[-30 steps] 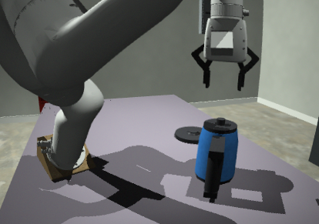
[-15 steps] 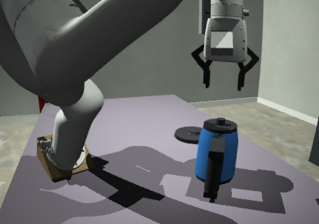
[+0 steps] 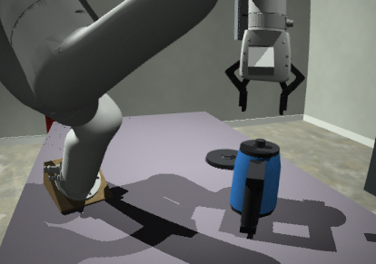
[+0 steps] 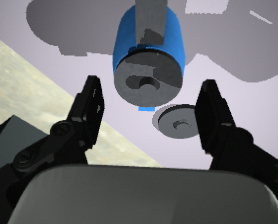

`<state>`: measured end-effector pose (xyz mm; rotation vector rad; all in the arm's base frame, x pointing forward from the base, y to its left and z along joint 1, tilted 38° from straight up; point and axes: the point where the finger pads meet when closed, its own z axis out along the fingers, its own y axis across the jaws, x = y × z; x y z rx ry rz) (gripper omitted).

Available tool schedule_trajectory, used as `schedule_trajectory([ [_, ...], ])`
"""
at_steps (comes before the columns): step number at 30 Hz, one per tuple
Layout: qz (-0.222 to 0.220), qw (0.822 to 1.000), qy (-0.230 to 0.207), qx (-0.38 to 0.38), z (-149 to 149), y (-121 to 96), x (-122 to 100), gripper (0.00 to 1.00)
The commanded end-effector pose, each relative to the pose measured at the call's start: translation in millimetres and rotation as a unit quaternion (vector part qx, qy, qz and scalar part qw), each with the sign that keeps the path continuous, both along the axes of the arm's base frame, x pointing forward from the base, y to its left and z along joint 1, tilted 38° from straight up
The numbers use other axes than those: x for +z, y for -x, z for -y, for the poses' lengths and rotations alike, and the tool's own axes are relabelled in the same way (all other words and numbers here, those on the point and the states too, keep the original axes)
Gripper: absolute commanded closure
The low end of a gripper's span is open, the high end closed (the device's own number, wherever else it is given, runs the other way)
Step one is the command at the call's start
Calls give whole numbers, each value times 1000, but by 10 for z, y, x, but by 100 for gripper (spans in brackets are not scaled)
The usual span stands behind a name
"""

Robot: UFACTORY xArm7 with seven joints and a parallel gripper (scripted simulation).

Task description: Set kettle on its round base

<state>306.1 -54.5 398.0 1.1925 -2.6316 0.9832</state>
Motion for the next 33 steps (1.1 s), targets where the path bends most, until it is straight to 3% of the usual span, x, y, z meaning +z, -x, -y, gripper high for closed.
schedule_trajectory([
  [1, 2, 1000, 0, 1, 91, -34, -121, 19],
  [19, 2, 1000, 0, 1, 529, -166, -707, 19],
  [33, 2, 1000, 0, 1, 639, -199, -854, 19],
])
